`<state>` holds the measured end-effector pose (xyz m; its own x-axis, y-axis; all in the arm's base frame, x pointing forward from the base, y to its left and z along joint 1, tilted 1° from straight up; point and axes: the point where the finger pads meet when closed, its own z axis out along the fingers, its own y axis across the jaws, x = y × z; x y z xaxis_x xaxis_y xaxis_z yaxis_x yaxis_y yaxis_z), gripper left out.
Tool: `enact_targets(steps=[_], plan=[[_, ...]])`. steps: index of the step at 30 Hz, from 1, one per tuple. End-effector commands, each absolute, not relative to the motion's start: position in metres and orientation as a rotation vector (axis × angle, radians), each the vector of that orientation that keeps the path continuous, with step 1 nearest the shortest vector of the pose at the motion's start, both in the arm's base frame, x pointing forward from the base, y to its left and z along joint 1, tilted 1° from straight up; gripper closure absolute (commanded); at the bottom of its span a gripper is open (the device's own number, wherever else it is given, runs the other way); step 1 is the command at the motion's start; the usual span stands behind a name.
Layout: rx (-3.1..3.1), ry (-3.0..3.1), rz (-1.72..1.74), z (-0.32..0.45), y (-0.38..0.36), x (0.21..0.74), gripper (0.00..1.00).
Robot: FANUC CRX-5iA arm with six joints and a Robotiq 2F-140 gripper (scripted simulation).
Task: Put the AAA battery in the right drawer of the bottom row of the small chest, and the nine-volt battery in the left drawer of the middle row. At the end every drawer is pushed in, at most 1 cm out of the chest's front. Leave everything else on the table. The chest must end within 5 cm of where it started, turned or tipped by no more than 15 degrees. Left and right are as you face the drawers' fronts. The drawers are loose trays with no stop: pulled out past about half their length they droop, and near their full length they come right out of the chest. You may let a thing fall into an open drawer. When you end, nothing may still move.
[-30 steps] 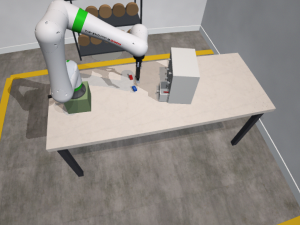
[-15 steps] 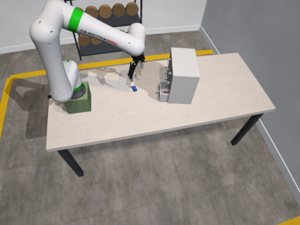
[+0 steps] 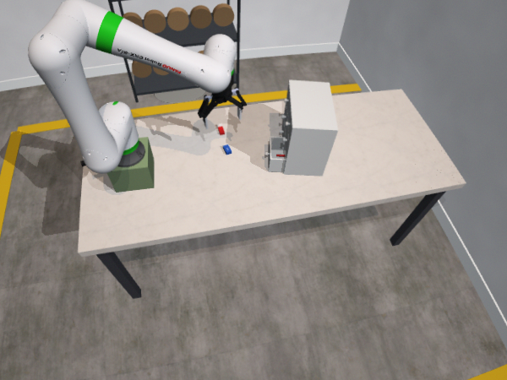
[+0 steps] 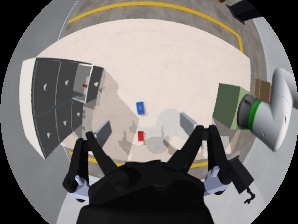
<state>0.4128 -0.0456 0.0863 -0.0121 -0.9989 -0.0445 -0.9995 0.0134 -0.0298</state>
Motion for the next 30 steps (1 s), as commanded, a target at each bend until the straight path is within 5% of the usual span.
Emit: enact_targets(steps=[1,30], plan=[[-1.85,2.487,0.009,0.098,-0.043,0.396,0.0],[0.091,3.084,0.063,0.113,-0.039,0.365,0.0]])
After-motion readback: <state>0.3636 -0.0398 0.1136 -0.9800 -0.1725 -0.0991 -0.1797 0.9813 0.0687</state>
